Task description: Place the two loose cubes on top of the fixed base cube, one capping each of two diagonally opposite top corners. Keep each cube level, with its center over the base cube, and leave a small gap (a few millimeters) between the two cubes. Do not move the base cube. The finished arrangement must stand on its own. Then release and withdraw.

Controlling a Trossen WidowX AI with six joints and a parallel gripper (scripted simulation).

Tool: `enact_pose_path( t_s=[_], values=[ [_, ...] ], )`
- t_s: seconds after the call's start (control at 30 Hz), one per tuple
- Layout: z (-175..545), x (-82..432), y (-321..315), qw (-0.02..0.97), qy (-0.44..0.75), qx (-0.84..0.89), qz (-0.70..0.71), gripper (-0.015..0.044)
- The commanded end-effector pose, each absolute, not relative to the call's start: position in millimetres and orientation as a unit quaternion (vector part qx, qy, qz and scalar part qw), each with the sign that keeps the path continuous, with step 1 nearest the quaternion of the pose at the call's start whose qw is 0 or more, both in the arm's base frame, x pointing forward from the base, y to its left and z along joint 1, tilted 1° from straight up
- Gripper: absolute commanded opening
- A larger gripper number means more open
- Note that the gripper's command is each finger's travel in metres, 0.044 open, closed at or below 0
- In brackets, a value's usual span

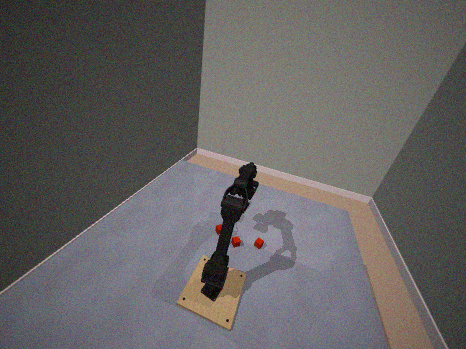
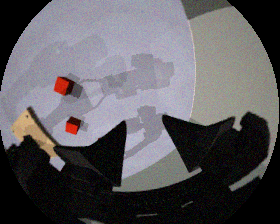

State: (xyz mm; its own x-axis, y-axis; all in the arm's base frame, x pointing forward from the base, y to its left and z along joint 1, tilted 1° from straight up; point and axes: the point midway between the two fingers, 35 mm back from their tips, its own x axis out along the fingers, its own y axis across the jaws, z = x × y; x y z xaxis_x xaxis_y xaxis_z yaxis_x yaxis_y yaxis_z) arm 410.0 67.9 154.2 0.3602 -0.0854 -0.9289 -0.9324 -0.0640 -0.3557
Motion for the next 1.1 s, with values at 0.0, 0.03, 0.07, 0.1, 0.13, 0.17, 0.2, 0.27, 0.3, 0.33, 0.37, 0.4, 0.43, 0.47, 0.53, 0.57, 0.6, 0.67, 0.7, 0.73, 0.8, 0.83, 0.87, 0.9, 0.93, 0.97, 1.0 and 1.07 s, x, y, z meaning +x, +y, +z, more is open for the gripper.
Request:
enact_pose_path(
  t_s=[0.0, 0.03, 0.07, 0.1, 0.13, 0.17, 0.2, 0.27, 0.3, 0.33, 0.37, 0.4, 0.43, 0.47, 0.53, 0.57, 0.6, 0.67, 0.7, 0.73, 0.8, 0.83, 0.87, 0.9, 0.93, 0.97, 1.0, 1.07],
  values=[
    [154, 394, 33, 0.540, 0.442, -0.595, 0.400, 0.0265],
    [154, 389, 23, 0.538, 0.451, -0.586, 0.403, 0.0265],
    [153, 384, 13, 0.537, 0.460, -0.578, 0.407, 0.0265],
    [153, 378, 3, 0.536, 0.469, -0.569, 0.410, 0.0265],
    [153, 372, -6, 0.536, 0.478, -0.560, 0.413, 0.0265],
    [153, 366, -15, 0.535, 0.486, -0.551, 0.417, 0.0265],
    [153, 359, -24, 0.535, 0.494, -0.541, 0.420, 0.0265],
    [153, 346, -40, 0.535, 0.510, -0.521, 0.427, 0.0265],
    [153, 339, -48, 0.536, 0.517, -0.511, 0.431, 0.0265],
    [153, 332, -55, 0.536, 0.523, -0.500, 0.434, 0.0265],
    [154, 324, -62, 0.537, 0.530, -0.489, 0.438, 0.0265],
    [154, 318, -67, 0.538, 0.535, -0.480, 0.441, 0.0265],
    [154, 315, -70, 0.539, 0.538, -0.474, 0.442, 0.0265],
    [154, 313, -71, 0.539, 0.539, -0.472, 0.443, 0.0265],
    [153, 314, -72, 0.539, 0.539, -0.472, 0.443, 0.0265],
    [149, 314, -72, 0.539, 0.539, -0.472, 0.443, 0.0265],
    [143, 315, -72, 0.539, 0.539, -0.472, 0.443, 0.0265],
    [127, 316, -73, 0.539, 0.539, -0.472, 0.443, 0.0265],
    [119, 316, -73, 0.539, 0.539, -0.472, 0.443, 0.0265],
    [111, 316, -73, 0.539, 0.539, -0.472, 0.443, 0.0265],
    [97, 315, -73, 0.539, 0.539, -0.472, 0.443, 0.0265],
    [93, 315, -73, 0.539, 0.539, -0.472, 0.443, 0.0265],
    [92, 315, -73, 0.539, 0.539, -0.472, 0.443, 0.0265],
    [92, 315, -73, 0.539, 0.539, -0.472, 0.443, 0.0265],
    [92, 315, -73, 0.539, 0.539, -0.472, 0.443, 0.0265],
    [90, 315, -73, 0.539, 0.539, -0.472, 0.443, 0.0265],
    [87, 315, -74, 0.539, 0.539, -0.472, 0.443, 0.0265],
    [80, 315, -74, 0.539, 0.539, -0.472, 0.443, 0.0265]
  ],
)
